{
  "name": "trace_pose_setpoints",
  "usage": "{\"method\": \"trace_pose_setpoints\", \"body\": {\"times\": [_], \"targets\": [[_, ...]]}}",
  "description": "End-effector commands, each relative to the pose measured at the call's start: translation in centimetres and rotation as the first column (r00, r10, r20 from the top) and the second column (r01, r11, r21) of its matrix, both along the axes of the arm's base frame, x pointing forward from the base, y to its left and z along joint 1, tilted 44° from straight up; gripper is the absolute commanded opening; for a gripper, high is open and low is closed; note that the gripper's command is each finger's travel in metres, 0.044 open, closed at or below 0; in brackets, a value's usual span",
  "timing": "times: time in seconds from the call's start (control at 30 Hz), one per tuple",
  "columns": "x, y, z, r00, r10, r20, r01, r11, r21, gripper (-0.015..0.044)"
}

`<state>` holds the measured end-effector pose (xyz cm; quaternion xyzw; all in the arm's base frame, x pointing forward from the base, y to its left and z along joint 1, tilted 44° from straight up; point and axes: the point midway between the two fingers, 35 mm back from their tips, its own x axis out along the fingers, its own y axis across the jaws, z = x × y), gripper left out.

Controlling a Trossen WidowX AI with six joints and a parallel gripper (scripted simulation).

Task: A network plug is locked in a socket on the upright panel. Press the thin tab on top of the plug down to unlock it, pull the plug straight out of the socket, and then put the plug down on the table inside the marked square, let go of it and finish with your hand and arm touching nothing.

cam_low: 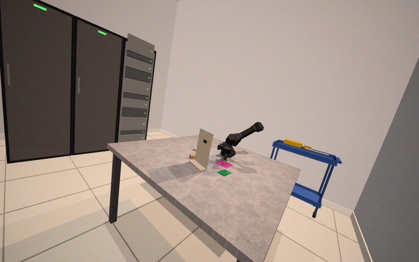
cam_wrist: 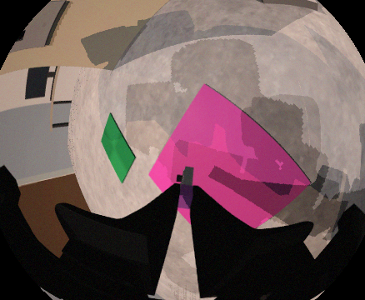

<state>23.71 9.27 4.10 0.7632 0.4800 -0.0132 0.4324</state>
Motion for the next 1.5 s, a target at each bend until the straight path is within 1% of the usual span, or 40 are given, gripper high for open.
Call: {"method": "trace_pose_setpoints", "body": {"times": [0.0,1.1,1.3,1.47], "targets": [[-0.2,0.2,-0.4,1.0,-0.006,-0.01,0.006,1.0,0.001,0.0],[-0.3,1.4,-0.7,1.0,-0.002,0.0,0.002,1.0,0.009,0.0],[-0.3,1.4,-0.7,1.0,-0.002,0.0,0.002,1.0,0.009,0.0156],[-0.3,1.4,-0.7,1.0,-0.002,0.0,0.002,1.0,0.009,0.0156]]}}
